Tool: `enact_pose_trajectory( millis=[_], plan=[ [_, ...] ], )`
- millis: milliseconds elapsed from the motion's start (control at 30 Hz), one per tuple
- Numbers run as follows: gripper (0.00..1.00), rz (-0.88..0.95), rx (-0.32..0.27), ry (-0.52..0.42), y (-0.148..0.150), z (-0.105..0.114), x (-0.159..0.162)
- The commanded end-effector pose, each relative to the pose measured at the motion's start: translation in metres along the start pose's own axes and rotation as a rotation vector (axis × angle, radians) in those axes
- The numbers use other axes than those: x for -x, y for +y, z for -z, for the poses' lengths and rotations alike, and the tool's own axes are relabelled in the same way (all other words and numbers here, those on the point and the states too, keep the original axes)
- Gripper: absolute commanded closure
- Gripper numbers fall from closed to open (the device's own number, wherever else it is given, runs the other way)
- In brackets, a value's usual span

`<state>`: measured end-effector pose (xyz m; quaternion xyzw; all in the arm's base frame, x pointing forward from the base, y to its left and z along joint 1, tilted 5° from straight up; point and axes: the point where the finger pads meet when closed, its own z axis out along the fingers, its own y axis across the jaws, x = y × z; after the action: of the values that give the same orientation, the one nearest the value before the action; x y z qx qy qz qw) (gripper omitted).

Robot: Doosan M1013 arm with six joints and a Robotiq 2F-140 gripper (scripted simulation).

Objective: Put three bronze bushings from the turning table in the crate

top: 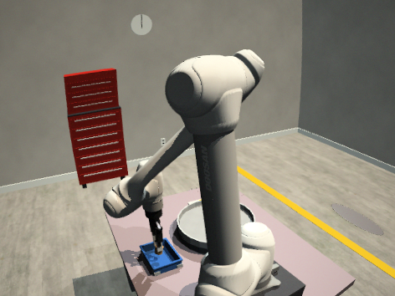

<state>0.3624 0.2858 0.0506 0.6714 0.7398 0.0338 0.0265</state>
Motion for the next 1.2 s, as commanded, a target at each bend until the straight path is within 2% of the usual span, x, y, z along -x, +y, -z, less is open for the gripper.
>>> enact_pose_trajectory(
  millis=[0, 733, 1167],
  plan=[
    [1.0, 0.0, 0.0, 0.0, 0.0, -0.003, 0.0],
    [1.0, 0.0, 0.0, 0.0, 0.0, -0.035, 0.0],
    [1.0, 0.0, 0.0, 0.0, 0.0, -0.041, 0.0]
  ],
)
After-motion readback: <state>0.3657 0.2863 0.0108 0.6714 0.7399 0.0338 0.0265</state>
